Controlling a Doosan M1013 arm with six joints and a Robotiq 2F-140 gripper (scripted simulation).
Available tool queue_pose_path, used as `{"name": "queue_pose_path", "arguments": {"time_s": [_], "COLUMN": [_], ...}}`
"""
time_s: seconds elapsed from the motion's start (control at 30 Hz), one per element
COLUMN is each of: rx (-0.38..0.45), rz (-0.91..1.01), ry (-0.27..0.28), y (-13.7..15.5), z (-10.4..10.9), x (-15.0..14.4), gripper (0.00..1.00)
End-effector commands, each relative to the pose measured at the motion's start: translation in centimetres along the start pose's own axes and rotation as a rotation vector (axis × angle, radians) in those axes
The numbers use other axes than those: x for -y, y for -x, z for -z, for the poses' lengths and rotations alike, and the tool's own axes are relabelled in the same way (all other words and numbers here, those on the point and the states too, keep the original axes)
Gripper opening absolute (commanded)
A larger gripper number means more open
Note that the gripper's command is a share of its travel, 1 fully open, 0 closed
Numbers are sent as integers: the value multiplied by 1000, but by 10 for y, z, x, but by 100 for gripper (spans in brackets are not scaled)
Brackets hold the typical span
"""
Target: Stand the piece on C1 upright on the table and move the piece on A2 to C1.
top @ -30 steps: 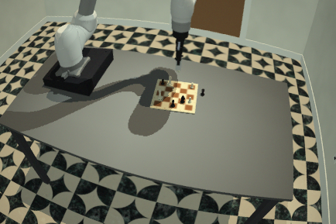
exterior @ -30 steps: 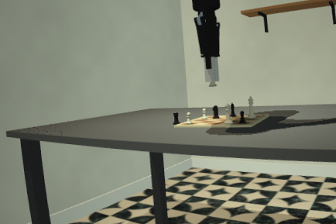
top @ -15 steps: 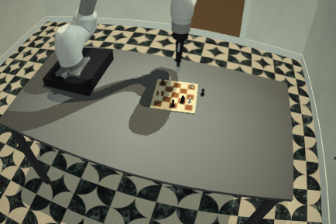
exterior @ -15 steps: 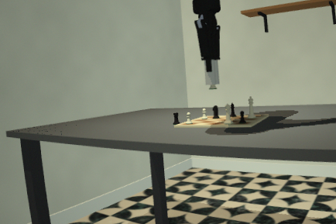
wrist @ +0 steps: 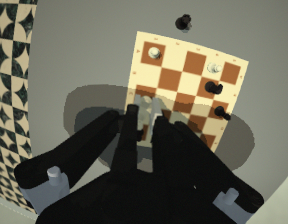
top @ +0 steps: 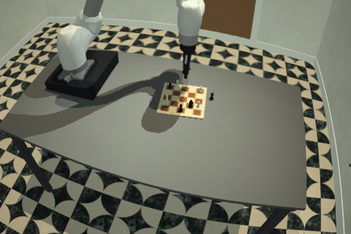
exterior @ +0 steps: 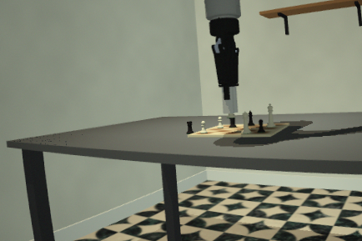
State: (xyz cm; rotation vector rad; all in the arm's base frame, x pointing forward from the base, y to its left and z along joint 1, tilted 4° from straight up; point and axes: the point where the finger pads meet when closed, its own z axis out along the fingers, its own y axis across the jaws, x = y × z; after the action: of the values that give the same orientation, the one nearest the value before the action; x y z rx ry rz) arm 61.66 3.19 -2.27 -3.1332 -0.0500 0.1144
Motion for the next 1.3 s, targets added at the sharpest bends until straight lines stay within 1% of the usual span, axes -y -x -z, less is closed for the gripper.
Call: {"name": "queue_pose_path", "arguments": {"time_s": [0.0,0.17,0.3,1.27], "rx": [0,0,0,0], "rz": [0,0,0,0], "ry": [0,0,0,0], "y": [0,0,0,0], "z": [-10,-26,-32,-33], "x": [0,0,0,0], "gripper": [0,0,0,0]}}
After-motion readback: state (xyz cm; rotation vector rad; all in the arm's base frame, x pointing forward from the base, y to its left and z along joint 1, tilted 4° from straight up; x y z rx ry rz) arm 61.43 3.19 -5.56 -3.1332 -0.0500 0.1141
